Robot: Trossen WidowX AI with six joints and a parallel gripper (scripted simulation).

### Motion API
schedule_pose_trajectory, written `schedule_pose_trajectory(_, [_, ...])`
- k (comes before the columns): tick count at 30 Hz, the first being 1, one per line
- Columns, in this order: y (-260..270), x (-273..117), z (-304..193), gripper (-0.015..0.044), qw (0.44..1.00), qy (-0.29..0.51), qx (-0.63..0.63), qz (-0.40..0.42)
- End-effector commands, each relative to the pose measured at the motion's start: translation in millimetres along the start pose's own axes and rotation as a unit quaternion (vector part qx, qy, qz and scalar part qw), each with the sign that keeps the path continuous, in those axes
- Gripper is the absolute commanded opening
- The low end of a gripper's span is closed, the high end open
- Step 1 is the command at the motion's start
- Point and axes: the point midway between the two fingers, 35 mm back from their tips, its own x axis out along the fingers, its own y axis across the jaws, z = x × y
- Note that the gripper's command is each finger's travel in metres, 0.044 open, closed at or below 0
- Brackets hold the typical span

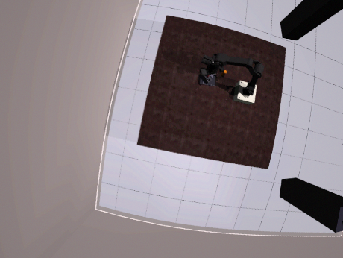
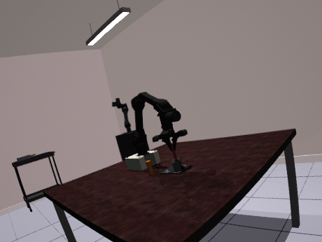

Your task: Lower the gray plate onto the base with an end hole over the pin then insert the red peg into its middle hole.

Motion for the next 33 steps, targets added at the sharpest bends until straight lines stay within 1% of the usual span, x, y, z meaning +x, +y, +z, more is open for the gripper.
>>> schedule_pose_trajectory(1, [1.6,-1.3,0.0,0.0,1.0,0.001,-0.003,0.002])
schedule_pose_trajectory(33, [0.2,-1.4,-1.7,0.0,1.0,0.001,-0.003,0.002])
